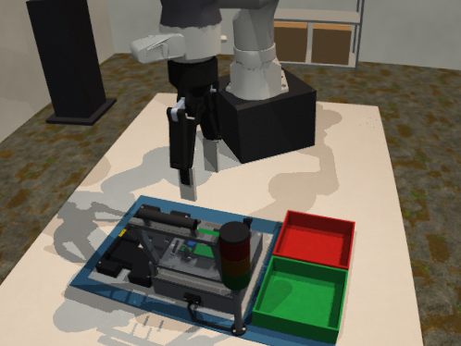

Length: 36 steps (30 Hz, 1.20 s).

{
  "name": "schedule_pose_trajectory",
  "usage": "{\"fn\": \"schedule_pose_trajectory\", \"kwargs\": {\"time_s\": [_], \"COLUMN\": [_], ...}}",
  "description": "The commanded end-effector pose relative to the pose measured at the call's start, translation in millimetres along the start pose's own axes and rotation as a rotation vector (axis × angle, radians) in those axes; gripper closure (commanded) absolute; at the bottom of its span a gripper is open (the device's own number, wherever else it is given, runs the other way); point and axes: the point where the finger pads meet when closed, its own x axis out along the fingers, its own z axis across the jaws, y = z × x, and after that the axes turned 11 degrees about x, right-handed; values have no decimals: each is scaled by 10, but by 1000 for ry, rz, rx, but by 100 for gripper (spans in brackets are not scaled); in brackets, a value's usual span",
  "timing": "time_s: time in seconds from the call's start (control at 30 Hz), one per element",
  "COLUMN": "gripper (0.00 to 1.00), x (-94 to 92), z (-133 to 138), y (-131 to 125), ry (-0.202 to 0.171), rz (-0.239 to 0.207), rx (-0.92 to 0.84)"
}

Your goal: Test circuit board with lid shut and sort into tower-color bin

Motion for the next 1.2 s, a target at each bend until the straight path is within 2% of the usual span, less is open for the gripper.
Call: {"fn": "schedule_pose_trajectory", "kwargs": {"time_s": [0.0, 0.13, 0.27, 0.67, 0.7, 1.17], "gripper": [42, 42, 42, 42, 70, 70], "x": [-229, -459, -613, -730, -730, -730], "z": [111, 102, 96, 91, 91, 91], "y": [24, 23, 22, 21, 21, 21], "ry": [-40, -40, -40, -40, -40, -40], "rz": [6, 6, 6, 6, 6, 6], "rx": [-64, -64, -64, -64, -64, -64]}}
